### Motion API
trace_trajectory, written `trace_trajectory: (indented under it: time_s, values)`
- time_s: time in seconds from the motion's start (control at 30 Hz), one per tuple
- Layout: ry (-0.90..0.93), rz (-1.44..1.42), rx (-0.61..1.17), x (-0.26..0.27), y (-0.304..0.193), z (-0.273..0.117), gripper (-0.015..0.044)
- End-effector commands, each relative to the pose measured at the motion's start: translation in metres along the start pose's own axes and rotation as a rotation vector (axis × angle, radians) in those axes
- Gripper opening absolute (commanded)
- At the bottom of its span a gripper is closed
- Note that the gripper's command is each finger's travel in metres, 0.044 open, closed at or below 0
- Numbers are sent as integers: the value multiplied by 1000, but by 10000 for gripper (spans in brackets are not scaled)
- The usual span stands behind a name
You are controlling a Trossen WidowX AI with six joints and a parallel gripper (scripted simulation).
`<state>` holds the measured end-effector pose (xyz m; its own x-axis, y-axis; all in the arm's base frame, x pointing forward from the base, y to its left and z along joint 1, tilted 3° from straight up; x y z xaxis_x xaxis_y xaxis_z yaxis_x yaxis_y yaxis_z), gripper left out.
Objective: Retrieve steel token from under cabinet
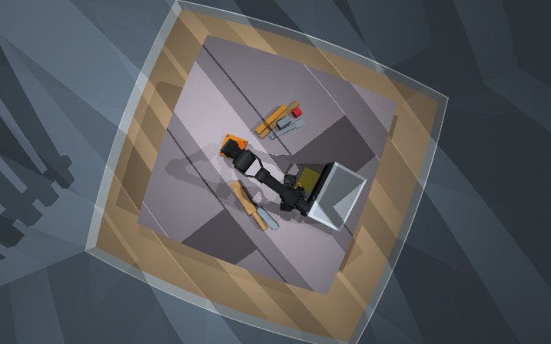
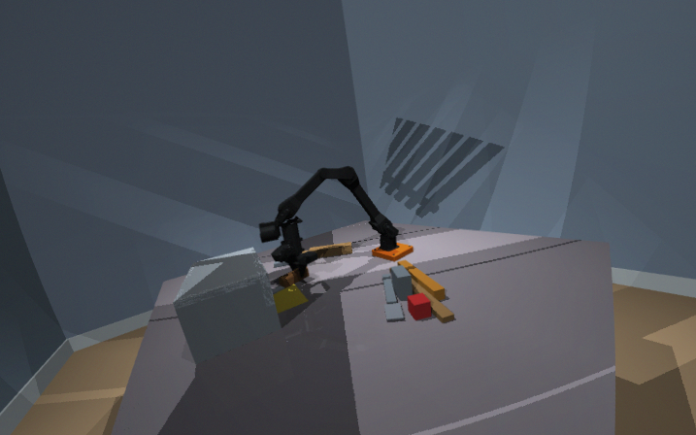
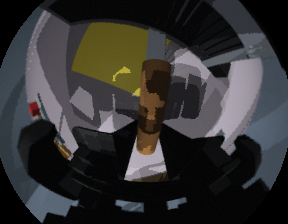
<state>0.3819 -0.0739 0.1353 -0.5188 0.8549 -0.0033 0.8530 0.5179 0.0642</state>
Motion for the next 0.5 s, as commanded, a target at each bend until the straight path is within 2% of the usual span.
trace_trajectory:
  time_s: [0.0,0.47]
  values:
    - [3,-6,-1,8,3,1,0]
    - [4,-6,-2,22,5,1,0]
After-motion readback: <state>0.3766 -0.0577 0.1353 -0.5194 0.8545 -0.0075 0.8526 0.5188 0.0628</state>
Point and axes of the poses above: the point midway between the two fingers, 35 mm back from their tips, its own z axis out along the fingers, its own x axis across the jaws, y = z × x, the point moved 10 cm from there along -z, back along the fingers, and after that the axes turned 12 degrees about -z, right-handed, at the moved point
